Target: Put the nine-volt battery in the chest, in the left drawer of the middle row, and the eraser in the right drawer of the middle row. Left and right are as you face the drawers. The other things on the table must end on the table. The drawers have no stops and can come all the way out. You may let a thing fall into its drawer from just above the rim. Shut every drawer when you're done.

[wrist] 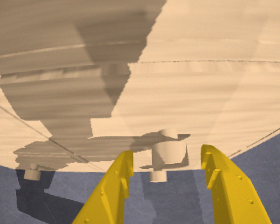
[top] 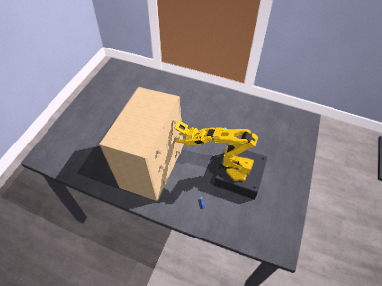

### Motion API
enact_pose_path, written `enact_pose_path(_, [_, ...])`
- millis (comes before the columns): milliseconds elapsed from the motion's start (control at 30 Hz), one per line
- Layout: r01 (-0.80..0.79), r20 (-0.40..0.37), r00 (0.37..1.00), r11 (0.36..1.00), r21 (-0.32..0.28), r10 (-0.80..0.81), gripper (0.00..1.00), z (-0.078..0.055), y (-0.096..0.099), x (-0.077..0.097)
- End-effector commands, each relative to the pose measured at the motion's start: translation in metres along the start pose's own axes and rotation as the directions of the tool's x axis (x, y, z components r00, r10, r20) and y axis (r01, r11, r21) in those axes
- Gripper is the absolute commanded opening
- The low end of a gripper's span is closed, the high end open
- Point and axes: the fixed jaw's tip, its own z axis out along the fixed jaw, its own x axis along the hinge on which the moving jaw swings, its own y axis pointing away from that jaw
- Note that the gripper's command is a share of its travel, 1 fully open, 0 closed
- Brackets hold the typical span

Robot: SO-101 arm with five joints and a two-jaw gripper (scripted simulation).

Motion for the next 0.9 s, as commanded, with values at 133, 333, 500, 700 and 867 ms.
enact_pose_path(133, [0.0,-0.036,0.999,1.0,0.006,0.0,0.21,0.0061,-0.0018,0.0047])
enact_pose_path(333, [0.0,-0.048,0.999,1.0,0.006,0.001,0.21,0.0081,-0.002,0.0065])
enact_pose_path(500, [0.0,-0.061,0.998,1.0,0.007,0.001,0.21,0.0094,-0.002,0.0093])
enact_pose_path(700, [0.0,-0.061,0.998,1.0,0.007,0.001,0.21,0.0094,-0.002,0.0093])
enact_pose_path(867, [0.0,-0.042,0.999,1.0,0.006,0.001,0.21,0.0075,-0.002,0.0054])
